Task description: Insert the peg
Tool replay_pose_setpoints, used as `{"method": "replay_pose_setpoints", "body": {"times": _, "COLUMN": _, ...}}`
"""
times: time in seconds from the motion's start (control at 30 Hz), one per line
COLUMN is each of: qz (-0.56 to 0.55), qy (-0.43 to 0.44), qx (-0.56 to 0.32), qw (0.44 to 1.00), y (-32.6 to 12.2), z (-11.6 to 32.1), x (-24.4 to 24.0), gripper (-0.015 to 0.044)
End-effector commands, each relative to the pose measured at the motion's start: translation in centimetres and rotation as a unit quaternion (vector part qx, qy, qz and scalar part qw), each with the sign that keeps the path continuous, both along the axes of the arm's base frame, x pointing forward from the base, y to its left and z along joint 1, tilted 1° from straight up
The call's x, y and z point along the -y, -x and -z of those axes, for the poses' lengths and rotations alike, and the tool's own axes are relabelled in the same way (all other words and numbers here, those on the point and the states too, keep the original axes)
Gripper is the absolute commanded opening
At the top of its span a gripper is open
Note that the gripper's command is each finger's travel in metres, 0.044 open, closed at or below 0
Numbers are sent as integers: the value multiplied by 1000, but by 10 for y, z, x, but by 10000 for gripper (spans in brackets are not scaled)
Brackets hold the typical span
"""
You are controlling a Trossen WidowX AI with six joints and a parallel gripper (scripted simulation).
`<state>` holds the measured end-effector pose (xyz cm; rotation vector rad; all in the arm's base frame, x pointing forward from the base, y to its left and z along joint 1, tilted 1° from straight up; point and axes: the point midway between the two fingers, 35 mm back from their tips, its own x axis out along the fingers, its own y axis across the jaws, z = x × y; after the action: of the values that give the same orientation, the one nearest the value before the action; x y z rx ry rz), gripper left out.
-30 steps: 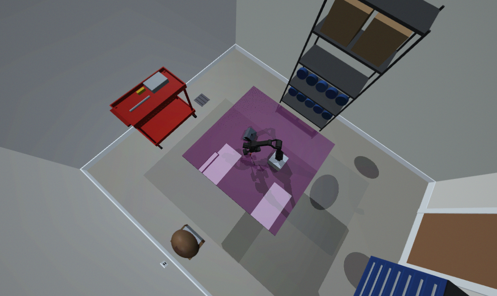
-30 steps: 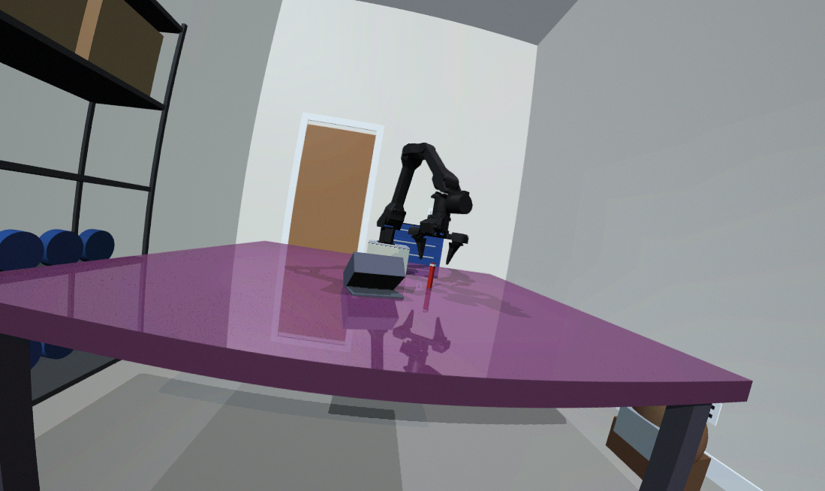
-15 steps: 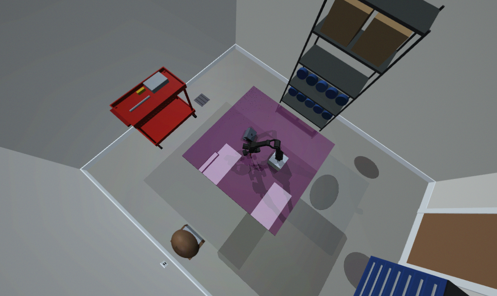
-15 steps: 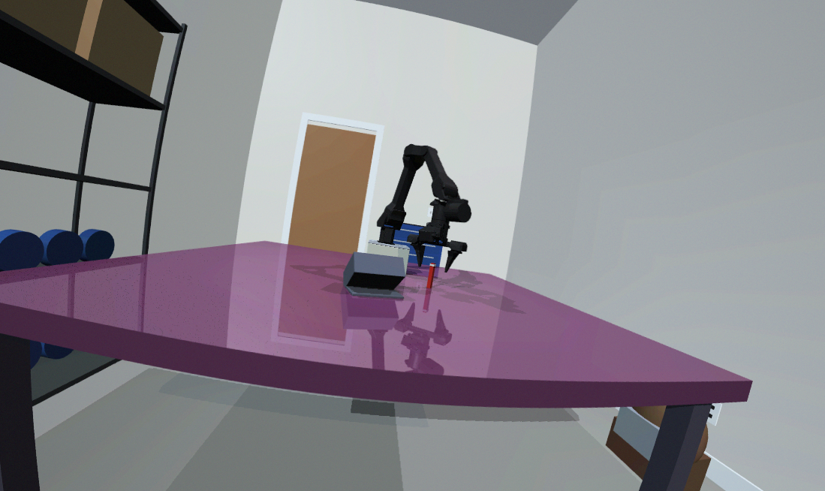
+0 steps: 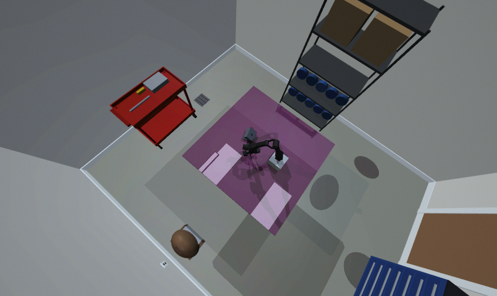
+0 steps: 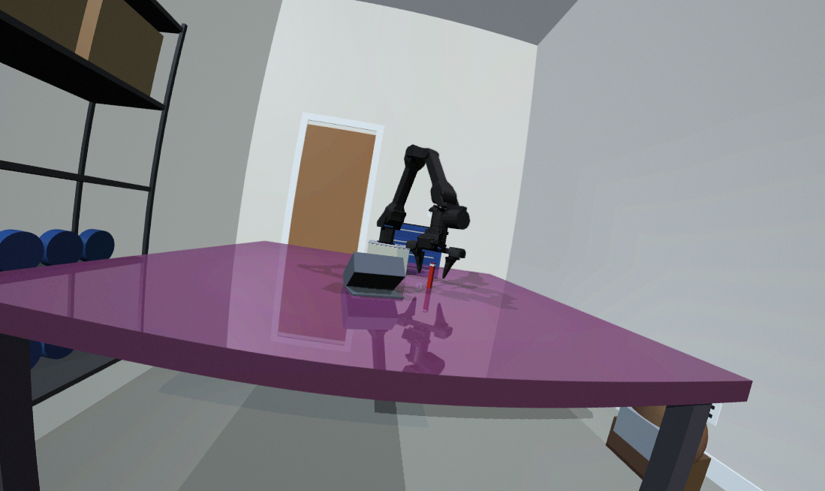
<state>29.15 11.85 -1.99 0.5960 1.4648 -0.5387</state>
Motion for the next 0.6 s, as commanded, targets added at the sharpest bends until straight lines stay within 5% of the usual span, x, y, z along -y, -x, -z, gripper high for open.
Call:
{"method": "replay_pose_setpoints", "body": {"times": 0.0, "qz": 0, "qy": 0, "qx": 1, "qw": 1000, "y": 0, "z": -1, "x": 0, "gripper": 335}}
{"method": "replay_pose_setpoints", "body": {"times": 0.4, "qz": 0, "qy": 0, "qx": 1, "qw": 1000, "y": 0, "z": -1, "x": 0, "gripper": 20}}
{"method": "replay_pose_setpoints", "body": {"times": 0.57, "qz": 0, "qy": 0, "qx": 1, "qw": 1000, "y": 0, "z": -1, "x": 0, "gripper": 0}}
